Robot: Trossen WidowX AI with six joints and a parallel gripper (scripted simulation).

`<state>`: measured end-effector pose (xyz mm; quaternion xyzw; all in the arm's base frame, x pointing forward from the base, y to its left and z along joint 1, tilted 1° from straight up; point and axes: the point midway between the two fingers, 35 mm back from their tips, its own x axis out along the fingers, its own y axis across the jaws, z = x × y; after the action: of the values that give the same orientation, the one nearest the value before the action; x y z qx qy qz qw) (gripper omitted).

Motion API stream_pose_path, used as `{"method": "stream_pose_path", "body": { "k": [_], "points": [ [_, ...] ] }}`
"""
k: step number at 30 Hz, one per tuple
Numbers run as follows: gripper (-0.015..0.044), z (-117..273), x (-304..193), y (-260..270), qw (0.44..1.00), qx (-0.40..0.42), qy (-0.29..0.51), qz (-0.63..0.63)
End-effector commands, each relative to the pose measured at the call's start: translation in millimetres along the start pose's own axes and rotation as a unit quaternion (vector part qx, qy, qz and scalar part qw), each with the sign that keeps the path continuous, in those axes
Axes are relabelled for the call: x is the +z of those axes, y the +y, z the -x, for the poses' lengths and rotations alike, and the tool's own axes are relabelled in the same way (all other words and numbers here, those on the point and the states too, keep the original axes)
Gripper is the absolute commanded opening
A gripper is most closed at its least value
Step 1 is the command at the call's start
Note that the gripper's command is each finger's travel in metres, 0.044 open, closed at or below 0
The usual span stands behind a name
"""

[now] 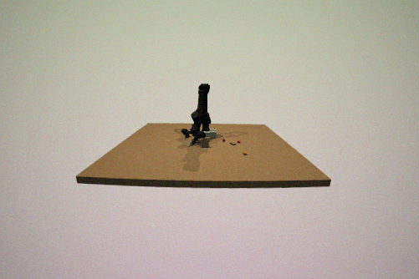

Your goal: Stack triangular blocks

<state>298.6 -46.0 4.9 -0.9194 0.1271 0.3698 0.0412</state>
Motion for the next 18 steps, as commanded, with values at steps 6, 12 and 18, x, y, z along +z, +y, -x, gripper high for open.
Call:
{"method": "stream_pose_path", "body": {
  "k": [6, 12, 18],
  "points": [
    [0.0183, 0.1, -0.2, 0.0, 1.000, 0.000, 0.000, 0.000],
    [0.0026, 2.3, -5.0, -0.4, 1.000, 0.000, 0.000, 0.000],
    [0.0000, 15.3, -26.4, -1.6, 1.000, 0.000, 0.001, 0.000]
  ]
}}
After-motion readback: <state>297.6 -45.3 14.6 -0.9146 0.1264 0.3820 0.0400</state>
